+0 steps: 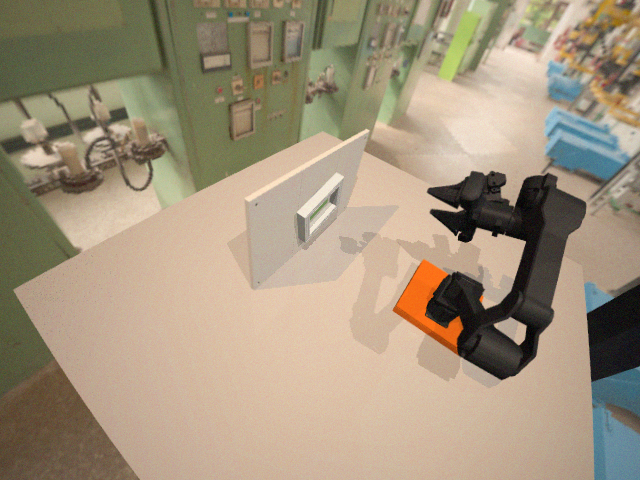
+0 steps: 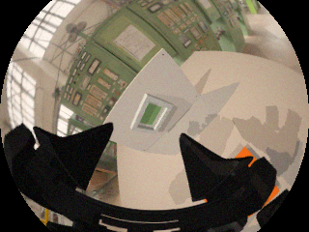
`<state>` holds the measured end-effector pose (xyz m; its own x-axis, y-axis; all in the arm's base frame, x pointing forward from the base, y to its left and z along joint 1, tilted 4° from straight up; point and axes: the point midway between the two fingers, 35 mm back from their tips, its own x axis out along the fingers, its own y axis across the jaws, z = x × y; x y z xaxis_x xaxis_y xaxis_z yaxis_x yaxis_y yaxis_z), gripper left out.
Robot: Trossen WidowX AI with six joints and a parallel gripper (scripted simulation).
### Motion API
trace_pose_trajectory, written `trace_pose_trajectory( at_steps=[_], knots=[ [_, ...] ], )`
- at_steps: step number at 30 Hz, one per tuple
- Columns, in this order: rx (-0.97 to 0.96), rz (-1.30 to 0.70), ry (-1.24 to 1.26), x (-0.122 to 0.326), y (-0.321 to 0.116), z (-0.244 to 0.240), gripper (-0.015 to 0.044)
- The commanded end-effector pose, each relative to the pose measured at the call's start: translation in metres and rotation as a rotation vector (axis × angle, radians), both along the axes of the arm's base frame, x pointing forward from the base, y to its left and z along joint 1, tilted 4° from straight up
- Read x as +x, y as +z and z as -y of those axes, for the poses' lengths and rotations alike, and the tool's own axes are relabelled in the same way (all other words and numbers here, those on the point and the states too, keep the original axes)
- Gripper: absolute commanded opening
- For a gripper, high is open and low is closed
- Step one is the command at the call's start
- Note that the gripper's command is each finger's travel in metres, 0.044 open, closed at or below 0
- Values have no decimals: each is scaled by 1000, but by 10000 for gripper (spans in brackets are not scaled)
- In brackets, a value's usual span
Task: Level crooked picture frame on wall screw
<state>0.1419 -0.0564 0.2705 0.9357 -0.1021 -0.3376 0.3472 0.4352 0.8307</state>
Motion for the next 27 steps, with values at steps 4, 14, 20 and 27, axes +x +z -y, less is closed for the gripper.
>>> trace_pose_trajectory(
  at_steps=[4, 14, 20, 27],
  knots=[
    [1, -83, 50, 1, -18, -8, 295],
    [-90, -287, 127, 4, -70, -20, 260],
    [-162, -279, 107, 13, -82, -21, 260],
    [-184, -147, 65, 30, -80, -28, 260]
  ],
)
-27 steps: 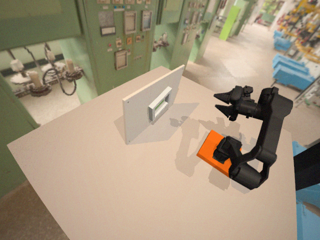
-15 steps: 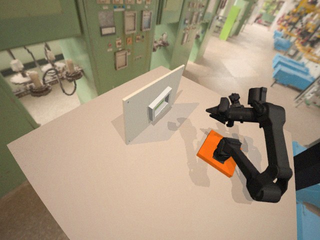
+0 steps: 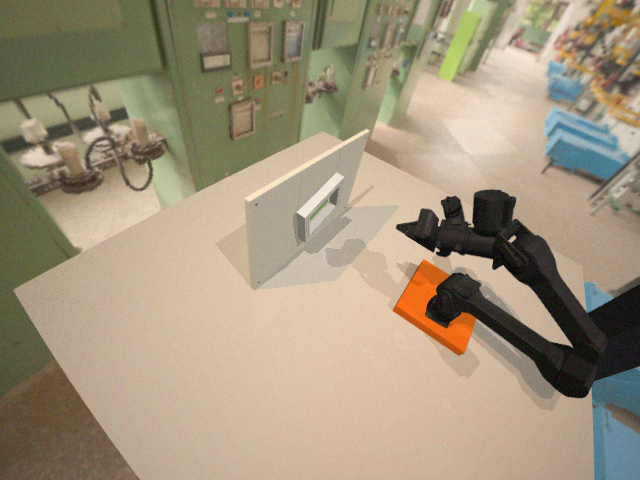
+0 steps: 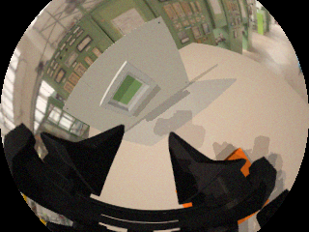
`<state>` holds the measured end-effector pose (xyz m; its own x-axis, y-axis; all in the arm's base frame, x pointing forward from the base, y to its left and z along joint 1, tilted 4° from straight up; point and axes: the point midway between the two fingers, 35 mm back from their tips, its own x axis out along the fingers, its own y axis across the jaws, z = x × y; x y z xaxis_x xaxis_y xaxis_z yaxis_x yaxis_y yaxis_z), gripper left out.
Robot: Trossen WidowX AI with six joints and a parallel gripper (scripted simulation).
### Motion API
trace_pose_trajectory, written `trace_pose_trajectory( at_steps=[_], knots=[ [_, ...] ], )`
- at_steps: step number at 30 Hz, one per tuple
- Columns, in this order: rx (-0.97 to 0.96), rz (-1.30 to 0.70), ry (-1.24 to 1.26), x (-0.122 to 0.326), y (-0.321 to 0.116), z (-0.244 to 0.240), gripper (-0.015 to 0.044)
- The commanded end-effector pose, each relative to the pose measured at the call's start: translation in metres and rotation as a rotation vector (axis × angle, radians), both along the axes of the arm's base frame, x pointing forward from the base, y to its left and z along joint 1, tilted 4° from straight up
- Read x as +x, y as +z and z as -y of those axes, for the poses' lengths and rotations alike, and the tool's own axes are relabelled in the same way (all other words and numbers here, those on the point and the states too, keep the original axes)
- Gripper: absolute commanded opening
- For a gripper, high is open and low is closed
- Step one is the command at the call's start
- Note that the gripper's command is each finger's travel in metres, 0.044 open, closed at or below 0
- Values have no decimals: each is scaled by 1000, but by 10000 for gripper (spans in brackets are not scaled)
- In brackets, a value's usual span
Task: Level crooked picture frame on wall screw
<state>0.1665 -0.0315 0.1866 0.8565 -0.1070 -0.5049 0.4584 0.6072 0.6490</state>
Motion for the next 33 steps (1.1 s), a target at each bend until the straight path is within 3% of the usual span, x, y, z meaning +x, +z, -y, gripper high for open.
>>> trace_pose_trajectory(
  at_steps=[1, 15, 33],
  knots=[
    [10, 88, -16, 7, 5, -5, 260],
    [370, 499, -39, 22, 32, -44, 260],
    [377, 504, -39, 22, 32, -44, 260]
  ],
)
